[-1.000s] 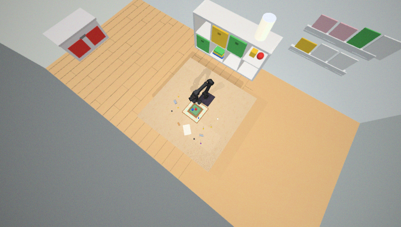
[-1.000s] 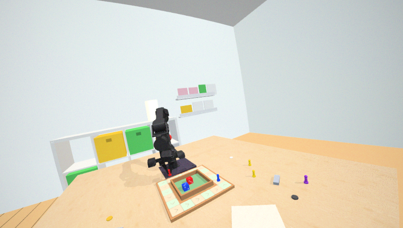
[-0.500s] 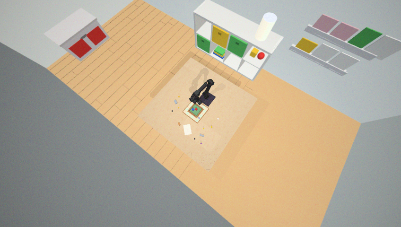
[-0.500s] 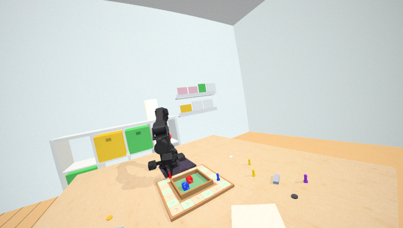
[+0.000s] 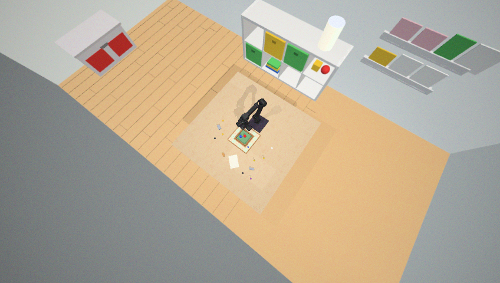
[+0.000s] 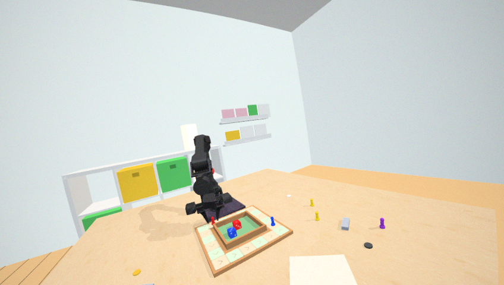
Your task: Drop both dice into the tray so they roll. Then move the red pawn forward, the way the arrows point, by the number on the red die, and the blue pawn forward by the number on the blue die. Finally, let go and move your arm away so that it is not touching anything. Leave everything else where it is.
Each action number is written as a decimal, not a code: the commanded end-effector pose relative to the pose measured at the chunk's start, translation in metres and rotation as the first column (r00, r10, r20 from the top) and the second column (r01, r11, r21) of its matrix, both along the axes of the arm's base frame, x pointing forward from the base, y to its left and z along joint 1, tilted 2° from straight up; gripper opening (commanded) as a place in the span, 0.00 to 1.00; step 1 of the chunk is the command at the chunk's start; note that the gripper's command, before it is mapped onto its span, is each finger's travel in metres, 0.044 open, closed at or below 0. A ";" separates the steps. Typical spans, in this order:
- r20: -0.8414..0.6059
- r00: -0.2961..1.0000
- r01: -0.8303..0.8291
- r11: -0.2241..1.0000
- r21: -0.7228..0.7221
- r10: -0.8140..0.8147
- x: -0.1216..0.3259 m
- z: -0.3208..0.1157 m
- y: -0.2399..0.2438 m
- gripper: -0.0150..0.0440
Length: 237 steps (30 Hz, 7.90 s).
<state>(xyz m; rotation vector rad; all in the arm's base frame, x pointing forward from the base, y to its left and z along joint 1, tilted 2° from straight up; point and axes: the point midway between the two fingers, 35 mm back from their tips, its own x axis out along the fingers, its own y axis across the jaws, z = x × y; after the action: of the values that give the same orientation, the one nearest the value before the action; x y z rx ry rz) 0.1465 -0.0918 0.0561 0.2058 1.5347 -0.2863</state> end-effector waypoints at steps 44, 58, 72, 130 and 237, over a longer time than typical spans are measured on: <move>0.001 0.975 -0.222 0.975 0.014 0.222 0.210 0.052 0.149 0.59; 0.001 0.975 -0.222 0.975 0.014 0.222 0.211 0.034 0.146 0.59; 0.001 0.975 -0.222 0.975 0.014 0.222 0.212 0.011 0.145 0.59; 0.001 0.975 -0.222 0.975 0.015 0.222 0.208 0.123 0.156 0.25; -0.009 0.978 -0.208 0.978 0.018 0.208 0.077 0.069 0.153 1.00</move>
<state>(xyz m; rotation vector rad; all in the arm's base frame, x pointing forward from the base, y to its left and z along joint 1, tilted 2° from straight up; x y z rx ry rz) 0.2258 0.0766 0.1056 0.0414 1.5690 -0.1022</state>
